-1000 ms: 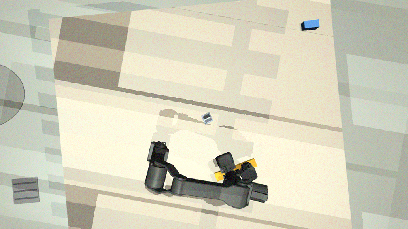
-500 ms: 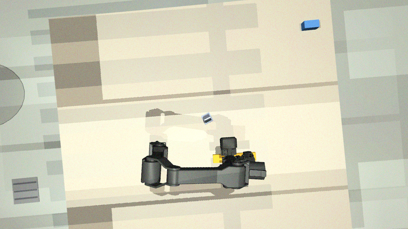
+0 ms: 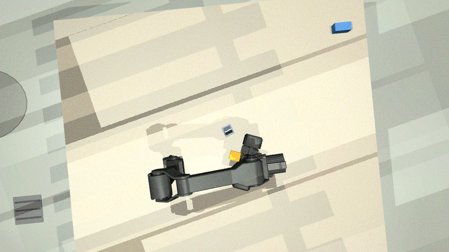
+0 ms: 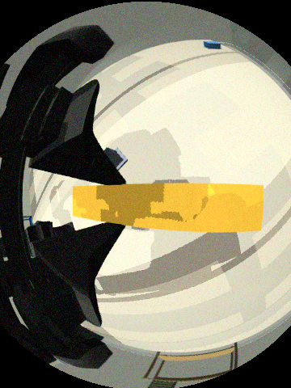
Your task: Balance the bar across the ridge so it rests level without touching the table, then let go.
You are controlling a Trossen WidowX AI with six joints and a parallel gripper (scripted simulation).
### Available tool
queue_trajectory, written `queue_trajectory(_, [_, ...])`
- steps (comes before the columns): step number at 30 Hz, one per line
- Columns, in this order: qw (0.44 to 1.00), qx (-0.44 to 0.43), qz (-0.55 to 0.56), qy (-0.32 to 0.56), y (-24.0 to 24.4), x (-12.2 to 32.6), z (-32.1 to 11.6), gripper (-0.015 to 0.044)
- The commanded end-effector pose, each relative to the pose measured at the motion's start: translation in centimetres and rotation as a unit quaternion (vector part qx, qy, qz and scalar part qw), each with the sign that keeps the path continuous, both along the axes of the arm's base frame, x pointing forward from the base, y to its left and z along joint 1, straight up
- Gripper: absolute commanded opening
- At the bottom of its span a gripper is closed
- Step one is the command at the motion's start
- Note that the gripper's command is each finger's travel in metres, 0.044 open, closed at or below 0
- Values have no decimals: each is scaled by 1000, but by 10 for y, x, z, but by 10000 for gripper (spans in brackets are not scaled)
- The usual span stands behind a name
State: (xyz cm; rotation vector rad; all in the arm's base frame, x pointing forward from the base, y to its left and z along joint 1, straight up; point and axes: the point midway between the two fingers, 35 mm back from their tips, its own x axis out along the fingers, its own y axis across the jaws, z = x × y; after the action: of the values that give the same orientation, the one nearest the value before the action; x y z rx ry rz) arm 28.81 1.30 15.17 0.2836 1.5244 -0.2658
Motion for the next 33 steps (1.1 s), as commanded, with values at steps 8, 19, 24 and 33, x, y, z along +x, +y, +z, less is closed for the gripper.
queue_trajectory(8, [994,2,-111,4,37,-16,-1,0])
queue_trajectory(19, [973,6,-229,6,75,-35,-2,0])
queue_trajectory(24, [959,8,-282,7,92,-45,-2,0])
queue_trajectory(33, [927,11,-374,9,122,-62,-3,0])
